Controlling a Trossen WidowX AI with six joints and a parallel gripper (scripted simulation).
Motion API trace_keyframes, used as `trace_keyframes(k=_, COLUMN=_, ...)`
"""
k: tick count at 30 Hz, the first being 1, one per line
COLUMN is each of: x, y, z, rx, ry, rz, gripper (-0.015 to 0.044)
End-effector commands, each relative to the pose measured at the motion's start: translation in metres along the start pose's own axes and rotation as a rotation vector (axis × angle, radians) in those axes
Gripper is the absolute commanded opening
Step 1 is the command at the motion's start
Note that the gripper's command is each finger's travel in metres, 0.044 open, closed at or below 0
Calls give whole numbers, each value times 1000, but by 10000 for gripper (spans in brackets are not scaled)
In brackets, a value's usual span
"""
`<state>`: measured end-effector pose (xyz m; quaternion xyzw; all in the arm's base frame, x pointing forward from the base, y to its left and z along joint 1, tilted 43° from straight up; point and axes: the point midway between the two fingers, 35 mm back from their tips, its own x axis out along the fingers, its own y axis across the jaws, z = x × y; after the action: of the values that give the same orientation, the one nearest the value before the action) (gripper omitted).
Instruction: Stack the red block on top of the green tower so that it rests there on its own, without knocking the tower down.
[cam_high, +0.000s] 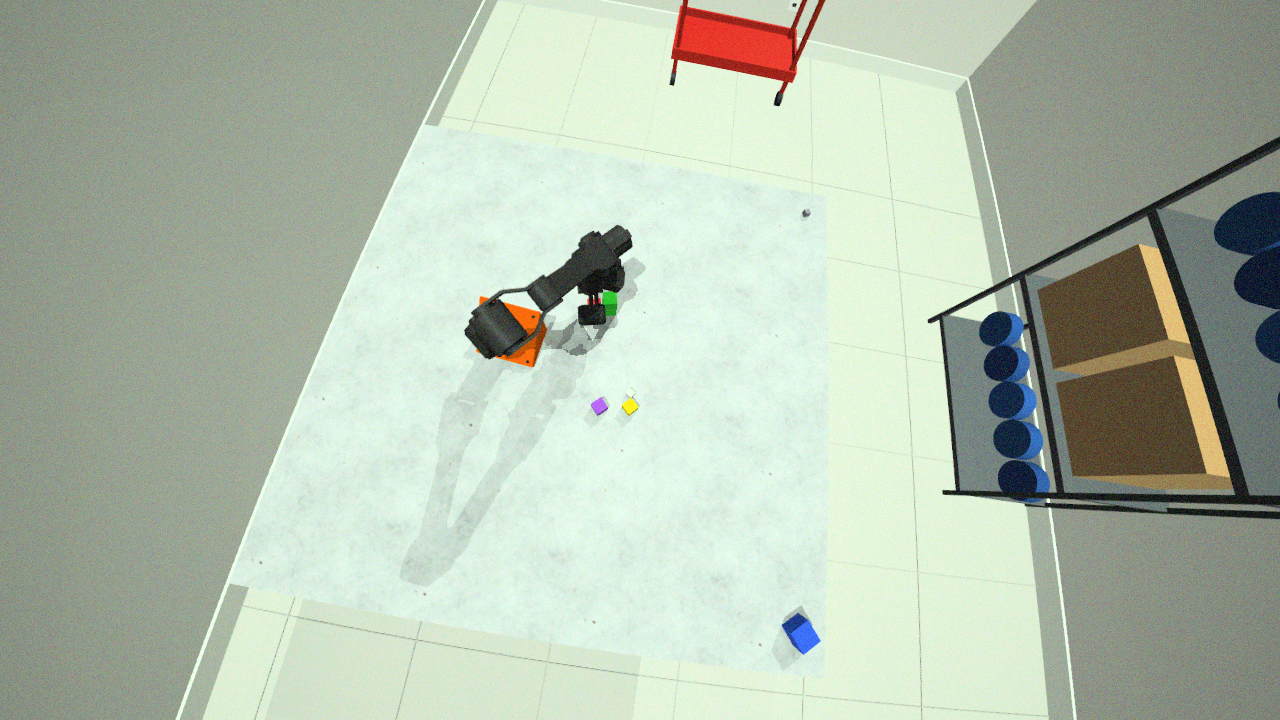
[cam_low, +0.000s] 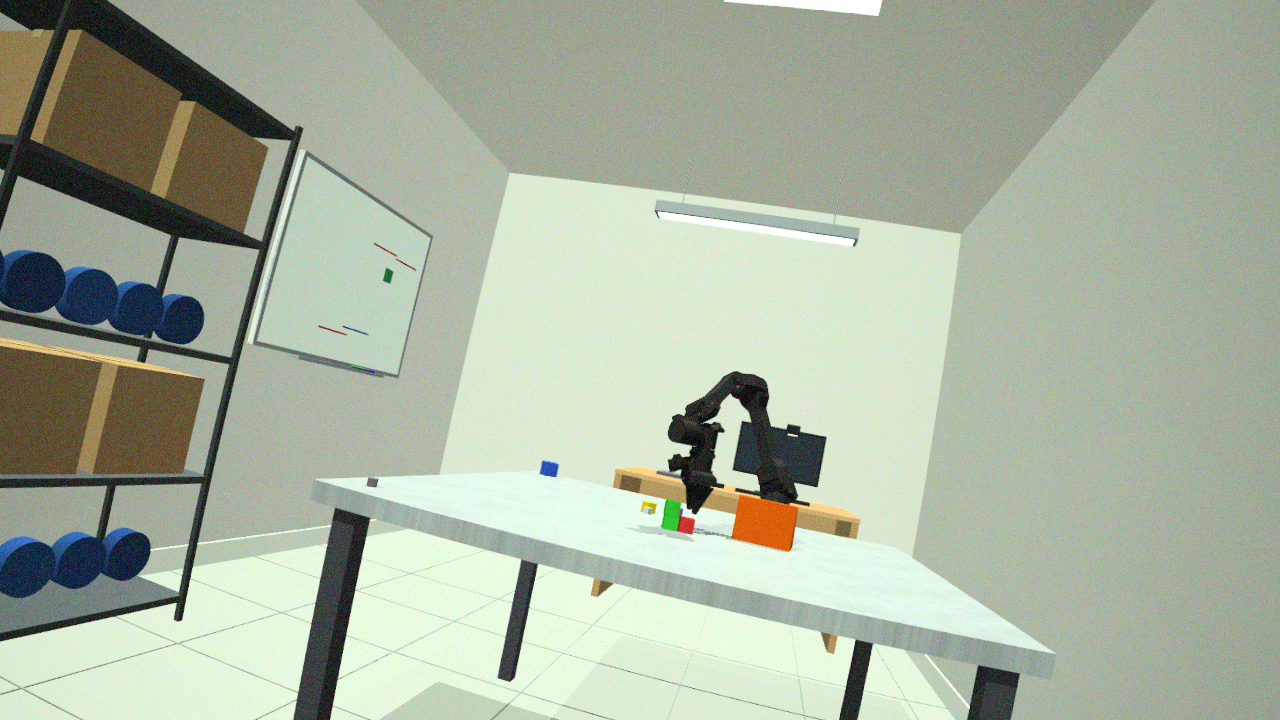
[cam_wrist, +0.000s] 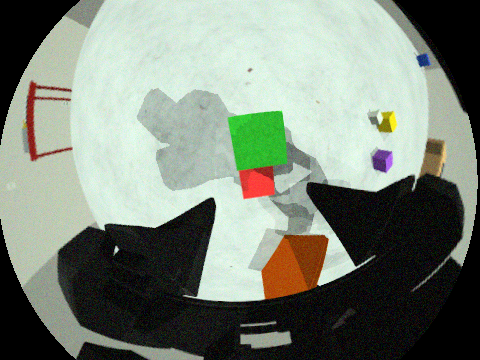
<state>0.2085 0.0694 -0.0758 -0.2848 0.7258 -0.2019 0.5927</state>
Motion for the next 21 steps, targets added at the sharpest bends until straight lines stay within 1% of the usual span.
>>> trace_keyframes(k=1, x=4, y=1, z=1, rx=-6, ry=-4, rz=-3, gripper=440)
trace_keyframes(k=21, x=37, y=1, z=1, rx=-5, ry=-4, rz=-4, gripper=440)
